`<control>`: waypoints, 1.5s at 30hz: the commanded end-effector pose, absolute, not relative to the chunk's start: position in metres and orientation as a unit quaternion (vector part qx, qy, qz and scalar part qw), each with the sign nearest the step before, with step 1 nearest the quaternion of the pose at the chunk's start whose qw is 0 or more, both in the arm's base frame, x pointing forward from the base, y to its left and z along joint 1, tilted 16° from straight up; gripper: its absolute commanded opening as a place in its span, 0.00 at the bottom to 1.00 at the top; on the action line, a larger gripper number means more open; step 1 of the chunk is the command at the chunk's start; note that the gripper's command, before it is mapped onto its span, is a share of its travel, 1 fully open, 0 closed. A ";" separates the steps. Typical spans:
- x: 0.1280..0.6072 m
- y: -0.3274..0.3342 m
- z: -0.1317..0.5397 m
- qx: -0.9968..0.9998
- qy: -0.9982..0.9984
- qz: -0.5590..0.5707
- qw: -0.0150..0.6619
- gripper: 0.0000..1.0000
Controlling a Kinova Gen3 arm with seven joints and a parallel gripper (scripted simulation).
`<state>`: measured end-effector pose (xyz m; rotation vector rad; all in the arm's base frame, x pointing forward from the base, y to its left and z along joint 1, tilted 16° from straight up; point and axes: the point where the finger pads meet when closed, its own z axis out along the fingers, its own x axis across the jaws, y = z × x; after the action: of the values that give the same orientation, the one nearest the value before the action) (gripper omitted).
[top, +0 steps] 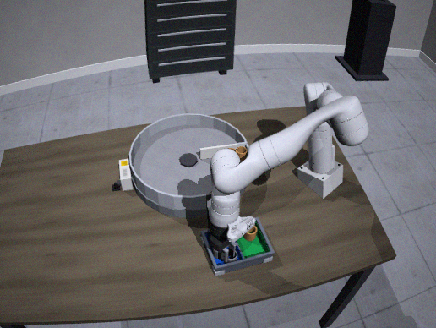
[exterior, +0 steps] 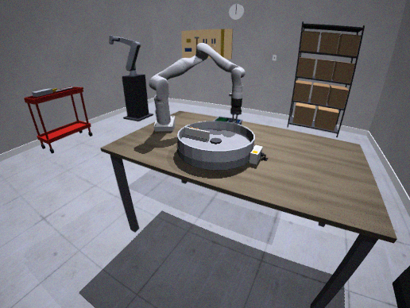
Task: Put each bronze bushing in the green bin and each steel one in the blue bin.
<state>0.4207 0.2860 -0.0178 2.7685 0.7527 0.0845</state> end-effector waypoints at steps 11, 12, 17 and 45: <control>0.421 0.288 -0.014 0.956 0.260 0.030 0.134 0.47; 0.421 0.288 -0.014 0.956 0.260 0.030 0.134 0.47; 0.420 0.288 -0.011 0.956 0.260 0.030 0.134 0.47; 0.419 0.290 -0.005 0.956 0.260 0.030 0.134 0.47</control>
<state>0.4191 0.2893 -0.0061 2.7689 0.7532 0.0849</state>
